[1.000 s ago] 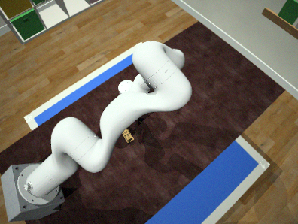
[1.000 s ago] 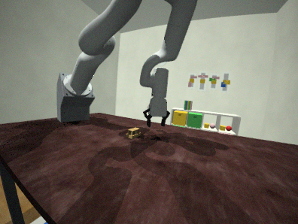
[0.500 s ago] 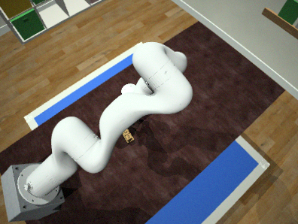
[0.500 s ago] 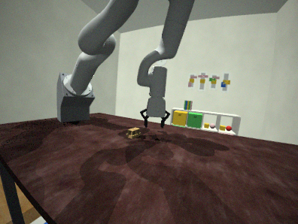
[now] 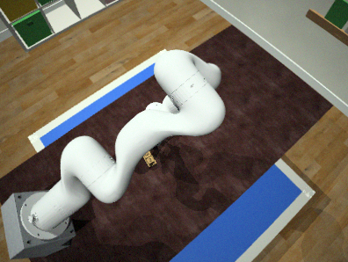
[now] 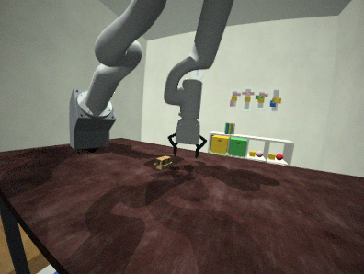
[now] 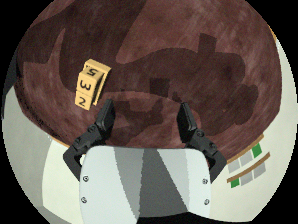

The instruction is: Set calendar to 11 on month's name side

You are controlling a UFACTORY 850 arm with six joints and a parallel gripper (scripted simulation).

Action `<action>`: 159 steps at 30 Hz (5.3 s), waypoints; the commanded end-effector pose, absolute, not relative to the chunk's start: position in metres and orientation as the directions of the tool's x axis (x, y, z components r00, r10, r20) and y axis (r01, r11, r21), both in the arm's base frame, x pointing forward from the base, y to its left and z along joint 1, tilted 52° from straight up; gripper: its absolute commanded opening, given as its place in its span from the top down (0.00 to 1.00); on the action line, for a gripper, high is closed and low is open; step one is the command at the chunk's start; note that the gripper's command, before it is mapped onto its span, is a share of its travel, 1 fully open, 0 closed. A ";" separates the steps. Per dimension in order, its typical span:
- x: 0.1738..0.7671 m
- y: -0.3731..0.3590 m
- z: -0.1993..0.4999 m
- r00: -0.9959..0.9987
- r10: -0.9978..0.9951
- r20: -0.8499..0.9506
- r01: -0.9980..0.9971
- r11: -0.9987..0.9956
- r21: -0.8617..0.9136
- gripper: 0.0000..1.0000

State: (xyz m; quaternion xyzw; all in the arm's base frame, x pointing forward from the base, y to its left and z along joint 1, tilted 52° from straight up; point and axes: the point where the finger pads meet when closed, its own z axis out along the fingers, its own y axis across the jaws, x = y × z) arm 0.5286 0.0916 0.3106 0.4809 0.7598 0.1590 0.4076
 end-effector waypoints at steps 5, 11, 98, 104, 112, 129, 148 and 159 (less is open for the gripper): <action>0.528 0.077 0.313 -0.073 0.945 -0.318 0.627 0.292 0.722 0.00; 0.527 0.064 0.316 -0.073 0.945 -0.318 0.627 0.292 0.722 0.00; 0.548 -0.019 0.309 0.334 0.921 0.202 0.536 -0.361 0.763 0.00; 0.548 -0.019 0.309 0.334 0.921 0.202 0.536 -0.361 0.763 0.00; 0.548 -0.019 0.309 0.334 0.921 0.202 0.536 -0.361 0.763 0.00; 0.548 -0.019 0.309 0.334 0.921 0.202 0.536 -0.361 0.763 0.00; 0.548 -0.019 0.309 0.334 0.921 0.202 0.536 -0.361 0.763 0.00; 0.548 -0.019 0.309 0.334 0.921 0.202 0.536 -0.361 0.763 0.00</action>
